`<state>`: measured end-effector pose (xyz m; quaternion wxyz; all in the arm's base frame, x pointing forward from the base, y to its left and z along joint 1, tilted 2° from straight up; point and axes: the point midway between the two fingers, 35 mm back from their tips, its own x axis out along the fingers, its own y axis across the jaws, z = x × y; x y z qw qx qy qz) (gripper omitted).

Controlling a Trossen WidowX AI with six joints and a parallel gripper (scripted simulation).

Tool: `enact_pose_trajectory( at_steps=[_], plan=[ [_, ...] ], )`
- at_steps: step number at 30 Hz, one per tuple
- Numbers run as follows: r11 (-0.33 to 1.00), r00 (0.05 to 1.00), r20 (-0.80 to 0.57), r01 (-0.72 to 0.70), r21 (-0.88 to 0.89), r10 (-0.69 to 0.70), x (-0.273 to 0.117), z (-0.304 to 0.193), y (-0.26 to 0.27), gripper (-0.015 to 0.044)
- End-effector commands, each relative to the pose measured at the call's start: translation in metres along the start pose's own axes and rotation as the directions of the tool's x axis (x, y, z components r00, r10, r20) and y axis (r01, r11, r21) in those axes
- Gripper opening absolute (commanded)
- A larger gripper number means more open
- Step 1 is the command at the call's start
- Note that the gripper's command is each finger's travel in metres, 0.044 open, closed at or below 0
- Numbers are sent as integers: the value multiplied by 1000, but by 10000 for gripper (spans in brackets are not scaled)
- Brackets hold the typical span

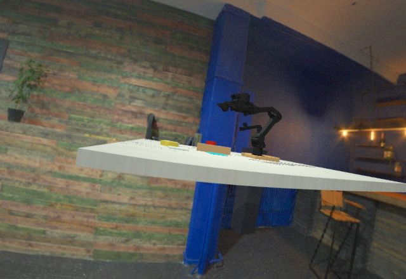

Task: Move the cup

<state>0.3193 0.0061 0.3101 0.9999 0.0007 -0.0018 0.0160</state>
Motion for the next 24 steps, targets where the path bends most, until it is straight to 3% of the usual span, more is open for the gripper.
enact_pose_trajectory(
  at_steps=[1,5,10,15,20,24],
  plan=[
    [1000,1000,-16,5,-14,-5,2,-2,-2,374],
    [963,941,-325,7,-268,-97,21,-52,-36,269],
    [862,688,-706,-247,-443,-166,15,-119,-85,148],
    [782,408,-903,-517,-348,-132,-7,-158,-112,148],
    [680,106,-994,-727,-97,-28,-39,-182,-131,148],
    [654,50,-999,-755,-38,-1,-45,-185,-136,148]
  ],
)
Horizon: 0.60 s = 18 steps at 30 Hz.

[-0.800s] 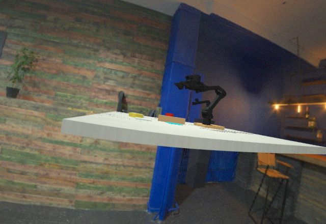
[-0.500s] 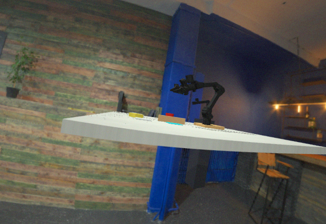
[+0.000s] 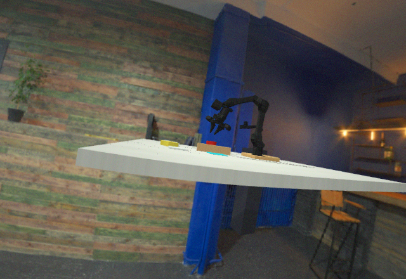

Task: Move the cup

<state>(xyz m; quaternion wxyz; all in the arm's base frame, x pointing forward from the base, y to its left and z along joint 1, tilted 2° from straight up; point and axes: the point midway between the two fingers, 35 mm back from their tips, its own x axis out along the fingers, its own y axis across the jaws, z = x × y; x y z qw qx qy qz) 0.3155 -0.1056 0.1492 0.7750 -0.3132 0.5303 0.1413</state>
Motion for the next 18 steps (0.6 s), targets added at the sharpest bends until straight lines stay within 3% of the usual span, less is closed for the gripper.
enact_pose_trajectory(
  at_steps=[1,18],
  plan=[
    [922,930,-200,-343,-178,308,11,-48,9,148],
    [922,930,-200,-343,-178,308,17,-52,12,148]
  ],
)
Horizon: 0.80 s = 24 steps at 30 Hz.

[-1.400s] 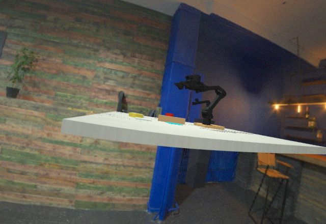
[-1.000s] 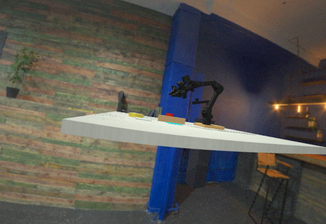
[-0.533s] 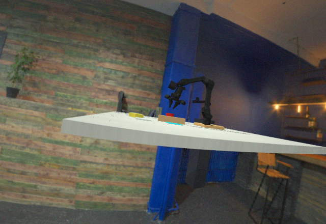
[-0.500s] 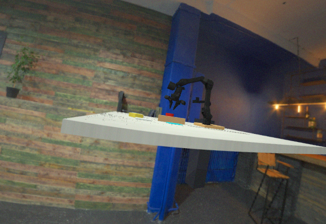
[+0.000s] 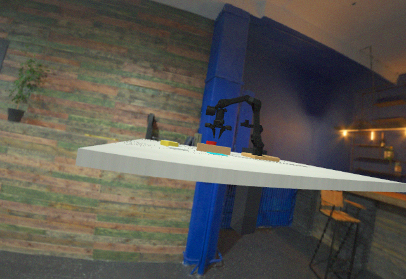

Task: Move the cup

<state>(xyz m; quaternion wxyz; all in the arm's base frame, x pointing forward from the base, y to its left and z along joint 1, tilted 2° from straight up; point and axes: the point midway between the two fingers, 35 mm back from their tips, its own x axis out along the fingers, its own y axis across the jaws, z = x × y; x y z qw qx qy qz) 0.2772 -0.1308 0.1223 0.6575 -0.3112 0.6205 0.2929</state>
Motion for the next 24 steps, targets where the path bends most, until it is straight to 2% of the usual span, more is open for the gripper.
enact_pose_trajectory(
  at_steps=[1,24],
  plan=[
    [1000,1000,-1,-6,-6,6,7,0,0,148],
    [1000,1000,-1,-6,-6,6,45,-1,0,148]
  ],
)
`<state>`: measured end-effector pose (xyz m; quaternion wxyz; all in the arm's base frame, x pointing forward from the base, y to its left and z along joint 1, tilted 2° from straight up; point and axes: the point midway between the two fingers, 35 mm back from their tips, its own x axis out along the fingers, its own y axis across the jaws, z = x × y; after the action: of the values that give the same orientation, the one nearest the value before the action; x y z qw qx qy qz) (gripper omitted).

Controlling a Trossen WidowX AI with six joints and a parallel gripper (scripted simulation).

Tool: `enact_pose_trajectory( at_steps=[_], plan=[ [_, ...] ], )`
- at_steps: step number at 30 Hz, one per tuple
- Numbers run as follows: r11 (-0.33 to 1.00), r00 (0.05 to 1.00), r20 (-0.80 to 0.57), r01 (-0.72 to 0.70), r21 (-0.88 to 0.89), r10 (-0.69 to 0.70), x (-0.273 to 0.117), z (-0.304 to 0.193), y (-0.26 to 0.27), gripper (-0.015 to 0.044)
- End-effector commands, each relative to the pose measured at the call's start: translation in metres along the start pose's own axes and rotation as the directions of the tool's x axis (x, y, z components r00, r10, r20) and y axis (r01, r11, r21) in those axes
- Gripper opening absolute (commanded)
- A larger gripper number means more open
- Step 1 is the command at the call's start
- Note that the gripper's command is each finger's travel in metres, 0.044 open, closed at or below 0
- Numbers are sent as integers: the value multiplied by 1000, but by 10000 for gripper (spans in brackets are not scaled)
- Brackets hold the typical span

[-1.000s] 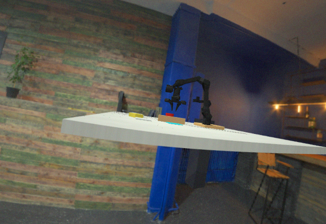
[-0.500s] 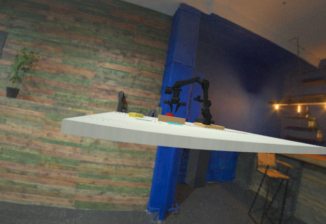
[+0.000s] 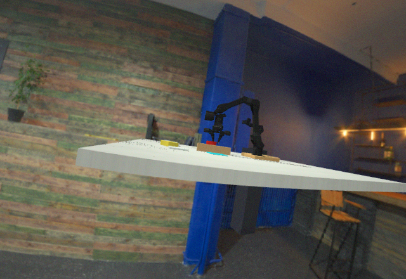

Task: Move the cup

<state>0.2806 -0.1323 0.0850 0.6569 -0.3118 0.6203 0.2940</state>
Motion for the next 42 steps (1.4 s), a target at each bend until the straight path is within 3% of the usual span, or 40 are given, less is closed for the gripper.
enact_pose_trajectory(
  at_steps=[1,17,21,27,42],
  plan=[
    [1000,1000,-1,-5,-3,5,9,0,2,148],
    [1000,1000,-1,-5,-3,5,24,-1,3,148],
    [1000,1000,-1,-3,-1,3,22,-1,2,43],
    [1000,1000,-1,-3,-1,3,22,-1,2,3],
    [1000,1000,-1,-4,-2,4,-4,0,0,0]
  ],
)
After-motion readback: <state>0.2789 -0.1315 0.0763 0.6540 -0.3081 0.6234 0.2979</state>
